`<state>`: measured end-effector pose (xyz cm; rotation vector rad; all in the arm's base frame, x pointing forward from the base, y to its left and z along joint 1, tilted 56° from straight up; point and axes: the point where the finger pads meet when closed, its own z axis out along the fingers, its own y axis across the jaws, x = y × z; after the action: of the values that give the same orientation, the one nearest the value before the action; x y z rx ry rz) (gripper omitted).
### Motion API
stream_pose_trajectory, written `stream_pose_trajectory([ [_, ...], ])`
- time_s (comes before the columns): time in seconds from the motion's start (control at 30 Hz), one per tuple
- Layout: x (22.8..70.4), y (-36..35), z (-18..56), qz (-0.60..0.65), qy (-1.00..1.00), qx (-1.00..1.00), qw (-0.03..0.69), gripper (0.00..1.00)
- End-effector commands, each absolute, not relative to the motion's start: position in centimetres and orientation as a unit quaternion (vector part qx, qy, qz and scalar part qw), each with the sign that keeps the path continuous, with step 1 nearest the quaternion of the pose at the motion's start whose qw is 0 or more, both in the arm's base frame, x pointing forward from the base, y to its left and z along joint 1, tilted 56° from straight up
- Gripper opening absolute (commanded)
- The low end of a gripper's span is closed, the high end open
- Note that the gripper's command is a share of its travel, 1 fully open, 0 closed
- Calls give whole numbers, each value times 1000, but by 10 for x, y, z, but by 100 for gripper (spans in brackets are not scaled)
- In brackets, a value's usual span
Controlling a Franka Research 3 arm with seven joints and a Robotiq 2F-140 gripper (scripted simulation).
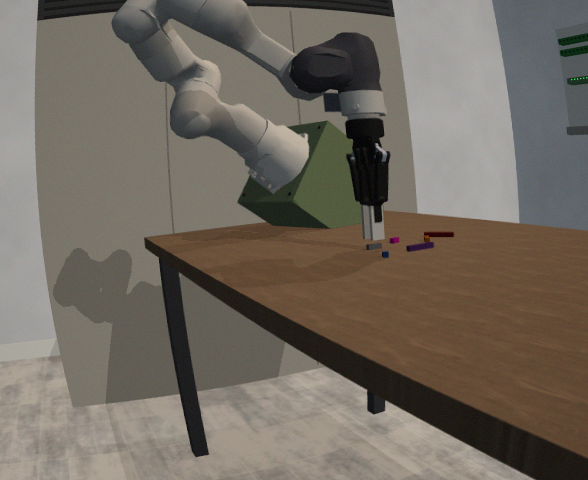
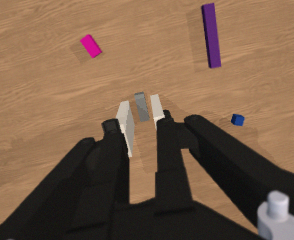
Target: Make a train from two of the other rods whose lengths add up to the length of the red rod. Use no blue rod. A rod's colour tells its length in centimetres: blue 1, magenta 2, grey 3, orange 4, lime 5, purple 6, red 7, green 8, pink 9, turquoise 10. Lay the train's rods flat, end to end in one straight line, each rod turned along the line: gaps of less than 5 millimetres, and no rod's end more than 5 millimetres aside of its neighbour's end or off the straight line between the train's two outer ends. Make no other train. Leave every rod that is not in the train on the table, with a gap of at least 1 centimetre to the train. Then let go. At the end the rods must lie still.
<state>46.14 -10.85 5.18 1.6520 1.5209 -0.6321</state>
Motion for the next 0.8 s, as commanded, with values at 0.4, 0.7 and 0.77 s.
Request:
stream_pose_trajectory([
  [0.4, 462, -110, 52, -248, 598, 652, 394, 15],
  [0.7, 463, -113, 49, -248, 598, 652, 394, 15],
  [0.77, 463, -115, 48, -248, 598, 652, 394, 15],
])
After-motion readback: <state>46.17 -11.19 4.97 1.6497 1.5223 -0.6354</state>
